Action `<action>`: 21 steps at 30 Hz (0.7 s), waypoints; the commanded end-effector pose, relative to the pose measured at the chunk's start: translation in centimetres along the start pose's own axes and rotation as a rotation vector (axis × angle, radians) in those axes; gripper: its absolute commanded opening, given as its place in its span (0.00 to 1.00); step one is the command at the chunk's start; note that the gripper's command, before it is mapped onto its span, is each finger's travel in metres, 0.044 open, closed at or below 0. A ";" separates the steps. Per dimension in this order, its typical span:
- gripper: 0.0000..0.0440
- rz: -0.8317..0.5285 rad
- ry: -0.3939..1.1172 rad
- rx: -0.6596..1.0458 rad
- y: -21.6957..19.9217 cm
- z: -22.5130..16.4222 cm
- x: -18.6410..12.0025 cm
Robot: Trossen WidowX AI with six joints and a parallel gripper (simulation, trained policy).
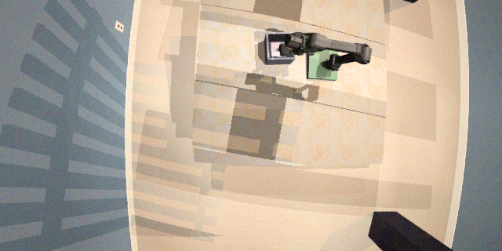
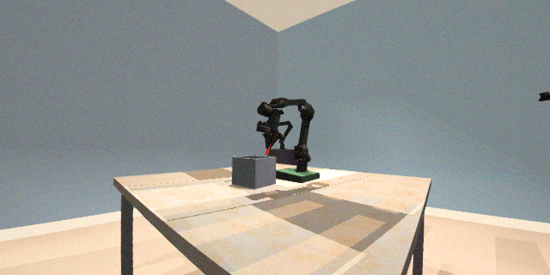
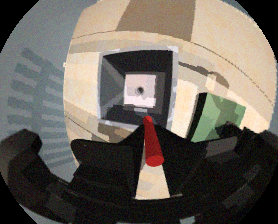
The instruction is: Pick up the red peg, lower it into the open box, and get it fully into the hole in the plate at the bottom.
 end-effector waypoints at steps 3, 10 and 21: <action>0.00 -0.009 0.007 0.000 0.5 1.2 0.7; 0.00 -0.037 0.014 0.004 0.7 2.7 2.4; 0.00 -0.065 0.043 -0.006 1.1 4.2 5.7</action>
Point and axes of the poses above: the point midway between the two fingers, 35 mm back from their tips, its own x axis out along the fingers, its own y axis across the jaws, z = x × y, the point moved 6 cm from there along -x, back along the fingers, and after that the axes turned 5 degrees about -x, right-handed, at the moved point
